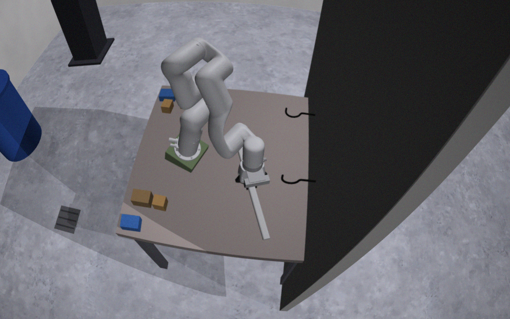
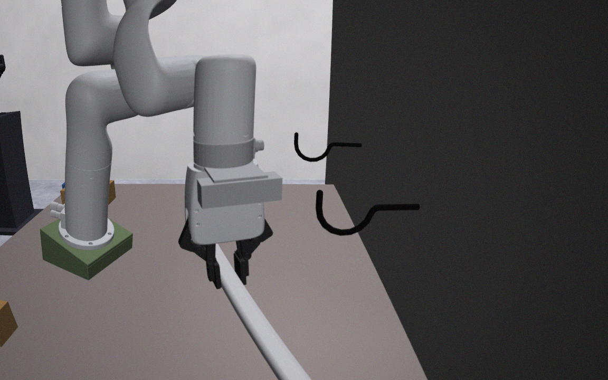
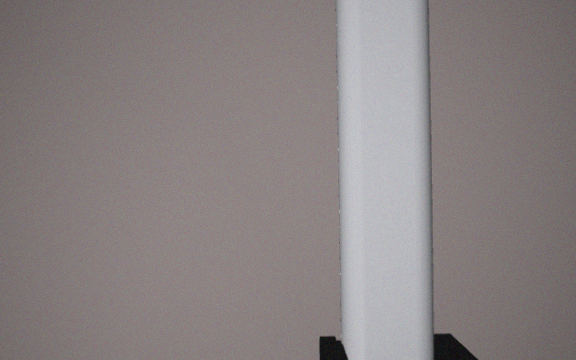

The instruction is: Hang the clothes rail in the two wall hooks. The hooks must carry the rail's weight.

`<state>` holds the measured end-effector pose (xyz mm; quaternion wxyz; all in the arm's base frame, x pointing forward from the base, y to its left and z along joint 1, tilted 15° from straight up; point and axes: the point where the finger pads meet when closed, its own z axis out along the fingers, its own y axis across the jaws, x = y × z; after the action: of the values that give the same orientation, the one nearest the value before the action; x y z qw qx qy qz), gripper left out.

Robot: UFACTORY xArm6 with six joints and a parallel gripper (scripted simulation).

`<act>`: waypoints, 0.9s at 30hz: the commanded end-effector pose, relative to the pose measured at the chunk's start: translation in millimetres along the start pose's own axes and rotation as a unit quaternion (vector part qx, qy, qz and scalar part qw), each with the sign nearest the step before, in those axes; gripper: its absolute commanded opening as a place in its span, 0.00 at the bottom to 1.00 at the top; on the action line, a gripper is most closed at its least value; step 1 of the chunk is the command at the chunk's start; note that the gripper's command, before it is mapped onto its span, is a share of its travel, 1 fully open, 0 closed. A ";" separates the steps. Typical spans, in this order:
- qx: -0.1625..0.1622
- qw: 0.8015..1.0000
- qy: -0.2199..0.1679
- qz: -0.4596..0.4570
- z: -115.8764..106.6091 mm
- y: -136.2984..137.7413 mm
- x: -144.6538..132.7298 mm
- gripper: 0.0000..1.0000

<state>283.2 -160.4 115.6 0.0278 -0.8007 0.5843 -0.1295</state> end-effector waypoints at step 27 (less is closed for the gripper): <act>0.001 1.000 0.001 0.000 -18.9 -5.7 -6.2 0.00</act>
<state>281.8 -153.1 129.8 0.0281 -0.8008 0.5840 -0.1302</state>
